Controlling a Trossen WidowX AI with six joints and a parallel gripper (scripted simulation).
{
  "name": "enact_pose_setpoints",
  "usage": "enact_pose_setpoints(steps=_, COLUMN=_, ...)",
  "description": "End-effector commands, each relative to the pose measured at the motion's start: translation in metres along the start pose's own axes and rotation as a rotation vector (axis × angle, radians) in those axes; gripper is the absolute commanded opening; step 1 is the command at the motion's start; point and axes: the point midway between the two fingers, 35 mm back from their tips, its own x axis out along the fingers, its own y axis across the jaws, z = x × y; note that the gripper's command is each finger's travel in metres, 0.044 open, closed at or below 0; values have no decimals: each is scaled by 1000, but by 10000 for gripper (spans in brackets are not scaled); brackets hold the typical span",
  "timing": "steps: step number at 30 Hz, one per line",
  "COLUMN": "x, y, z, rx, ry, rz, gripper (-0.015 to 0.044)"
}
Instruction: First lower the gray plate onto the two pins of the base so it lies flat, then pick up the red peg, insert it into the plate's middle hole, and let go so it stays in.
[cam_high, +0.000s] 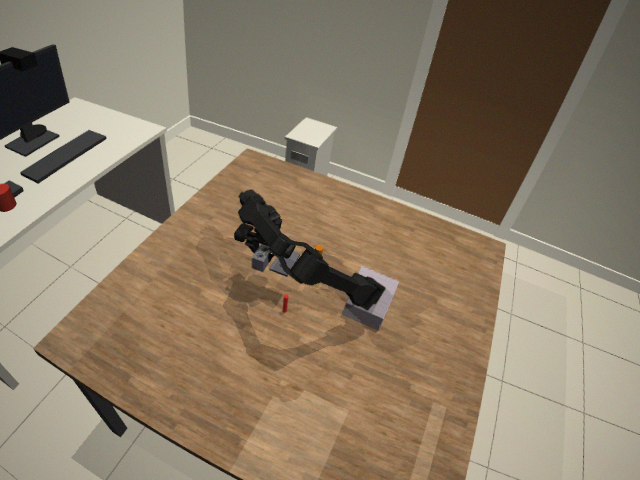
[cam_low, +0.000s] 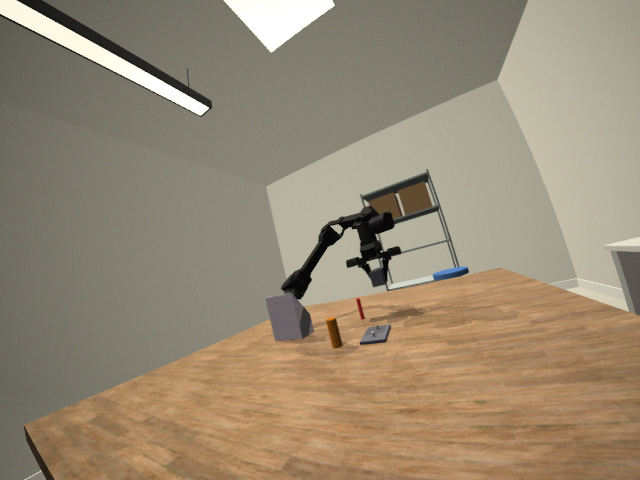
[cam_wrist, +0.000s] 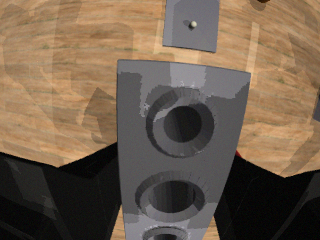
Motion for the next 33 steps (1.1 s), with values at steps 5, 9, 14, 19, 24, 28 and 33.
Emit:
enact_pose_setpoints(steps=5, x=12, y=-2, z=24, rx=5, ry=-3, rz=-8, gripper=0)
enact_pose_setpoints(steps=9, x=18, y=-3, z=36, rx=6, ry=-3, rz=-8, gripper=0)
enact_pose_setpoints(steps=14, x=25, y=-5, z=50, rx=8, ry=-4, rz=-7, gripper=0)
enact_pose_setpoints(steps=19, x=33, y=-7, z=64, rx=10, ry=-4, rz=-7, gripper=0)
enact_pose_setpoints(steps=24, x=40, y=-10, z=78, rx=12, ry=-4, rz=-7, gripper=0)
enact_pose_setpoints(steps=28, x=46, y=-13, z=89, rx=14, ry=-4, rz=-7, gripper=0)
enact_pose_setpoints(steps=33, x=54, y=-17, z=102, rx=16, ry=-4, rz=-7, gripper=0)
